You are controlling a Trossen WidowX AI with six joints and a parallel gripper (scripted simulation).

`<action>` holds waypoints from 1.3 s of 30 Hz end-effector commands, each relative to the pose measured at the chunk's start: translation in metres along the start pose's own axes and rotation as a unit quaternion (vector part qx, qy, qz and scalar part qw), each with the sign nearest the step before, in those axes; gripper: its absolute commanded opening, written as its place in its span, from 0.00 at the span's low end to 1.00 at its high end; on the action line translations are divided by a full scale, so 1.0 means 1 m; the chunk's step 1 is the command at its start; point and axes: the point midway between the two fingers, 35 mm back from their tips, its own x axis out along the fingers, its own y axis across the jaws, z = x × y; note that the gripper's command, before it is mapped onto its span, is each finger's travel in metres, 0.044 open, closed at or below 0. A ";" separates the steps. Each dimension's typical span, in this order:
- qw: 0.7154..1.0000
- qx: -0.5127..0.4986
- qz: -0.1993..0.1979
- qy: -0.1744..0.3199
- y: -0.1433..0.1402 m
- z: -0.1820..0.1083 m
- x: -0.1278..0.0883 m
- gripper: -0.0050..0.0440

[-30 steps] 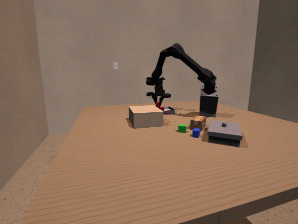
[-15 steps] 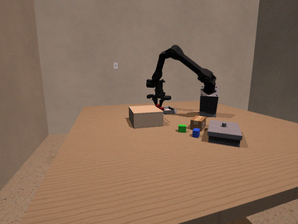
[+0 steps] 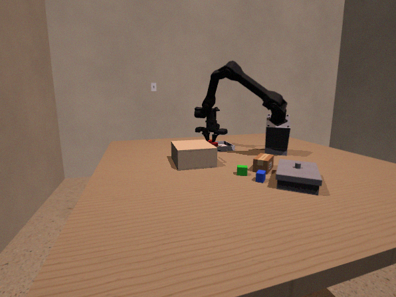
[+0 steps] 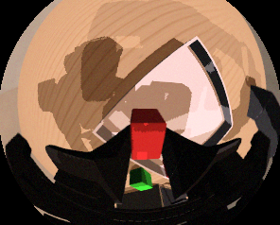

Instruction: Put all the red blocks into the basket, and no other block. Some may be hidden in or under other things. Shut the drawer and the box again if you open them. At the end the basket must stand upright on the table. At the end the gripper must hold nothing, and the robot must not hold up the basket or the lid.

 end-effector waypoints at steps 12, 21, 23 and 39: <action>1.000 0.002 -0.003 0.001 -0.001 0.000 -0.018 0.49; 1.000 0.002 -0.003 0.001 -0.001 0.000 -0.064 0.49; 1.000 0.002 -0.003 0.001 -0.001 0.000 -0.078 0.49; 1.000 0.002 -0.003 0.001 -0.001 0.000 -0.118 0.49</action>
